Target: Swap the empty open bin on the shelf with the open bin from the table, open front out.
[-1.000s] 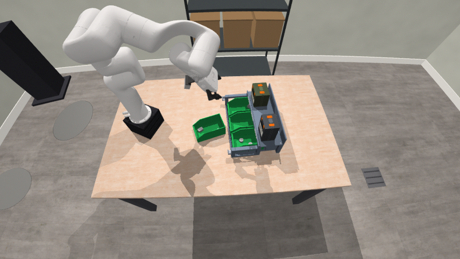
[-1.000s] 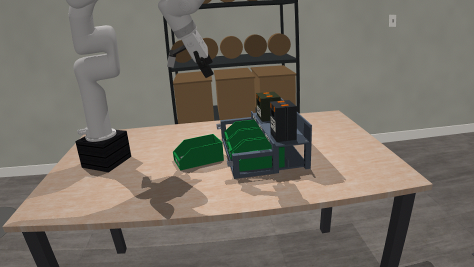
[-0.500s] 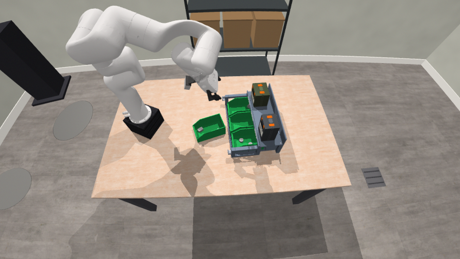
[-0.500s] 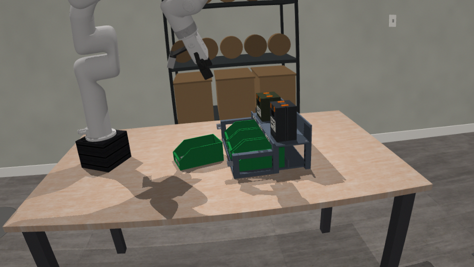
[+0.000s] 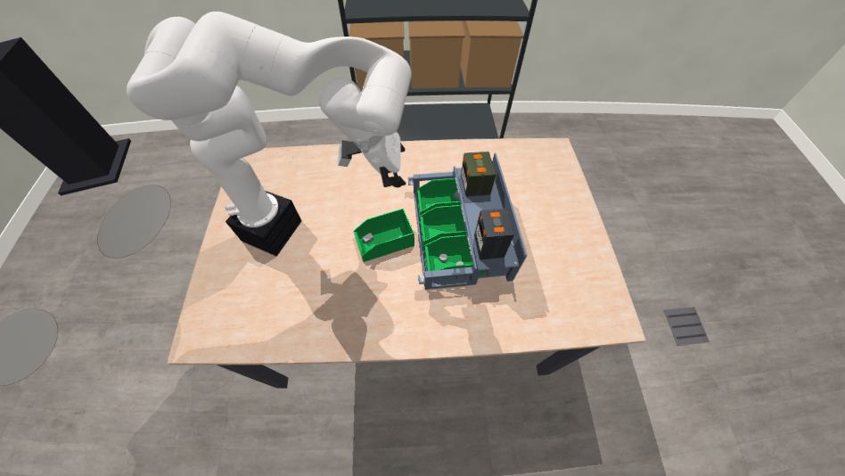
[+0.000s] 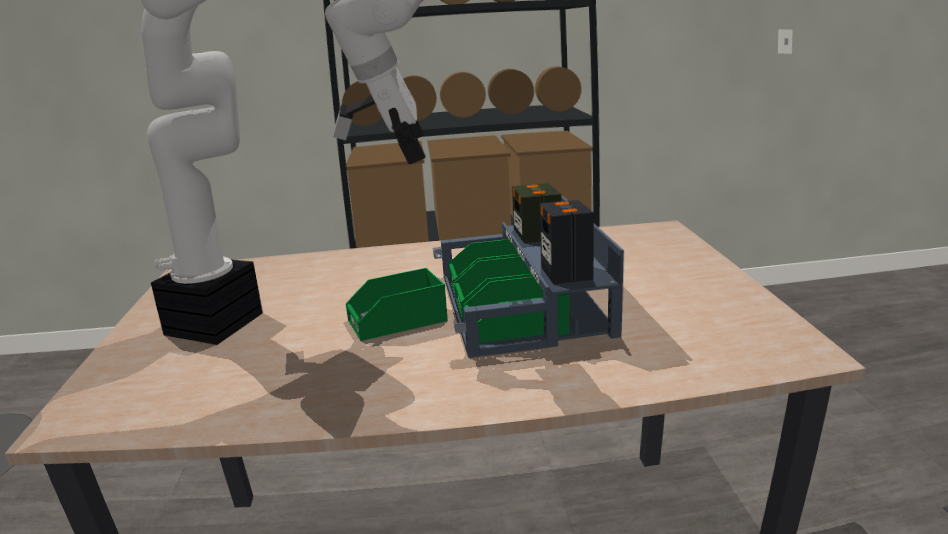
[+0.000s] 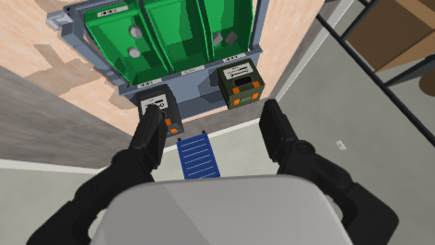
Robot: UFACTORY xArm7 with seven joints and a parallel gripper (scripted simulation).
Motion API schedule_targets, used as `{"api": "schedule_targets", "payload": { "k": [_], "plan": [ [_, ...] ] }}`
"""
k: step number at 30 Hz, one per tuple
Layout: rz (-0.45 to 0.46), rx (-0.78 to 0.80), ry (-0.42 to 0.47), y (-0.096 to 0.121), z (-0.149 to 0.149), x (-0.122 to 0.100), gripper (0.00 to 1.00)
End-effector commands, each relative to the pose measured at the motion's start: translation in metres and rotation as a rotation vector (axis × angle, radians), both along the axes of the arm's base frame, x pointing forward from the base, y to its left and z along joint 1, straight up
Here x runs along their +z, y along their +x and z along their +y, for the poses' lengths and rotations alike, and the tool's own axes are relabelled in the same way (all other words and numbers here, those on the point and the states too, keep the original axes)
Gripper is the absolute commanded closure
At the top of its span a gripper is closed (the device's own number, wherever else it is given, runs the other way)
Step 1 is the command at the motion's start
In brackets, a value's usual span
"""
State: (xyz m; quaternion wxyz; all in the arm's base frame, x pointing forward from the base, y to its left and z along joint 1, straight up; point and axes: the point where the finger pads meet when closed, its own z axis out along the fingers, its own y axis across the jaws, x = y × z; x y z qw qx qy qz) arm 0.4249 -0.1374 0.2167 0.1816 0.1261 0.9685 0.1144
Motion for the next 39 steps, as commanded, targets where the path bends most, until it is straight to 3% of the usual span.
{"api": "schedule_targets", "payload": {
  "k": [1, 39],
  "plan": [
    [0.015, 0.007, -0.009, 0.000, 0.001, -0.003, 0.00],
    [0.113, 0.035, -0.057, -0.006, 0.002, -0.024, 0.00]
  ]
}}
